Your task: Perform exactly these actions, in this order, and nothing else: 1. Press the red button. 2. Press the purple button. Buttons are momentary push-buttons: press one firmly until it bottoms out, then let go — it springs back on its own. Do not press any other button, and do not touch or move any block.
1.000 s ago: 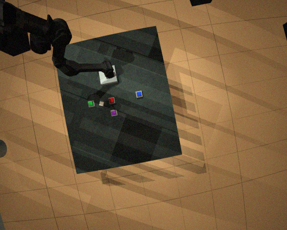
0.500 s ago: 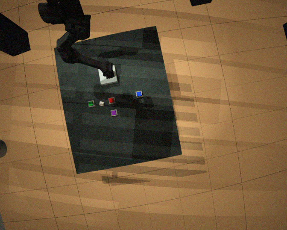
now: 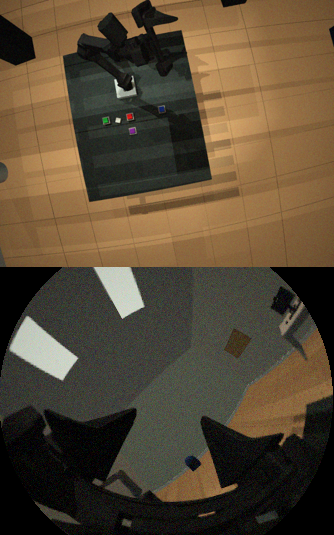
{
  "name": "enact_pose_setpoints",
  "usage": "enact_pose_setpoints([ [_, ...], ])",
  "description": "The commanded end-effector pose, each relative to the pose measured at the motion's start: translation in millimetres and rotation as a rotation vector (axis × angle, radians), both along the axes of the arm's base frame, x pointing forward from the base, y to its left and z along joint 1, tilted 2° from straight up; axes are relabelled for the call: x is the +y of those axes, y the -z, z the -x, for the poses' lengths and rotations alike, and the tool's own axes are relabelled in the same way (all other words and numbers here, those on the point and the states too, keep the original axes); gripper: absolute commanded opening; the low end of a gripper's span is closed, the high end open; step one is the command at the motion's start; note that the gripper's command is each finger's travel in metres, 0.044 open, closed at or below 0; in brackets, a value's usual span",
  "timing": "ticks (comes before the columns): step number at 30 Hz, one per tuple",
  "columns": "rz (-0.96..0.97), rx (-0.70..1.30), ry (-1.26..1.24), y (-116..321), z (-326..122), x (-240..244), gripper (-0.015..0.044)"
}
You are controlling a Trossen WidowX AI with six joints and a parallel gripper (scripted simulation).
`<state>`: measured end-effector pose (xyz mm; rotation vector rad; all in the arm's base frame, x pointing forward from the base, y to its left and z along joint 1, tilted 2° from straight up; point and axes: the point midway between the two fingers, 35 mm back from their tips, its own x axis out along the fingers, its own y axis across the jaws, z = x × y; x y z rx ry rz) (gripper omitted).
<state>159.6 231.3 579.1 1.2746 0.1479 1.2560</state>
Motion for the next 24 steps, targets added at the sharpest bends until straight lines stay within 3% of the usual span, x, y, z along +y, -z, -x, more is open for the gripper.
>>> enact_pose_setpoints([
  [1,0.229,0.055,0.196,55.5,-56.4,4.6,0.04],
  [7,0.613,0.167,0.437,150.1,-129.3,-22.3,0.04],
  [13,1.013,0.329,0.572,249.3,-170.8,-82.0,0.04],
  [19,1.41,0.555,0.555,345.1,-168.1,-161.1,0.04],
  [24,1.698,0.796,0.367,413.6,-124.3,-228.0,0.04],
])
